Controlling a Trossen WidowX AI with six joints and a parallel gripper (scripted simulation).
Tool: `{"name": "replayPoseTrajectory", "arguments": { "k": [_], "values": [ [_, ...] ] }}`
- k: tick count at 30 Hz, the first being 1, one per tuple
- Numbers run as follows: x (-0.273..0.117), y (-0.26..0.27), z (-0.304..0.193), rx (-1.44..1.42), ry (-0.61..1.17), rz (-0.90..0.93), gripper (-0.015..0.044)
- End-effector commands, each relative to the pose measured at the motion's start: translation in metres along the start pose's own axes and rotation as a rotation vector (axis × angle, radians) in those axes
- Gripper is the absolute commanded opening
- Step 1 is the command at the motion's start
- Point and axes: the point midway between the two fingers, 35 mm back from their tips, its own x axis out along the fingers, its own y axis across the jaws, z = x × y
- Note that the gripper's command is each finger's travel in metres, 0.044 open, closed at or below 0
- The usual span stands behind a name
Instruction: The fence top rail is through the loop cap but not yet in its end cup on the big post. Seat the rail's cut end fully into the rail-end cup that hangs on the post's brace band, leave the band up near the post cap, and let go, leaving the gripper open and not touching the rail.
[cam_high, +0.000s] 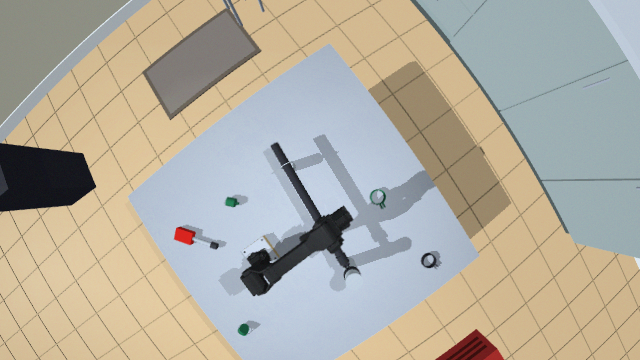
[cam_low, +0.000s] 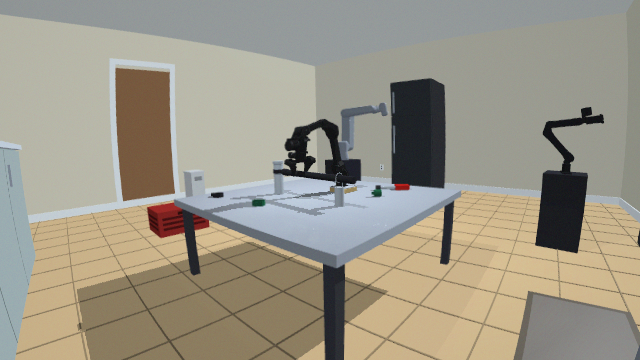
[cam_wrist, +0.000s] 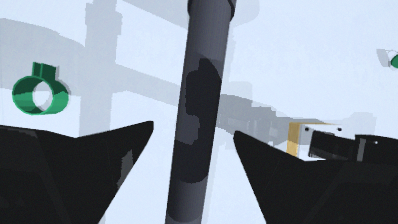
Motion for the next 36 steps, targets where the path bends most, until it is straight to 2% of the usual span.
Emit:
{"name": "replayPoseTrajectory", "arguments": {
  "k": [1,5,9,16,36],
  "values": [
    [-0.018,0.001,-0.010,0.003,0.005,0.007,0.0440],
    [-0.031,-0.001,-0.018,0.003,0.005,0.006,0.0440],
    [-0.029,-0.001,-0.016,-0.007,0.002,0.008,0.0440],
    [-0.067,-0.004,-0.017,-0.039,0.001,0.037,0.0440],
    [-0.067,-0.004,-0.017,-0.039,0.001,0.037,0.0440]
  ]
}}
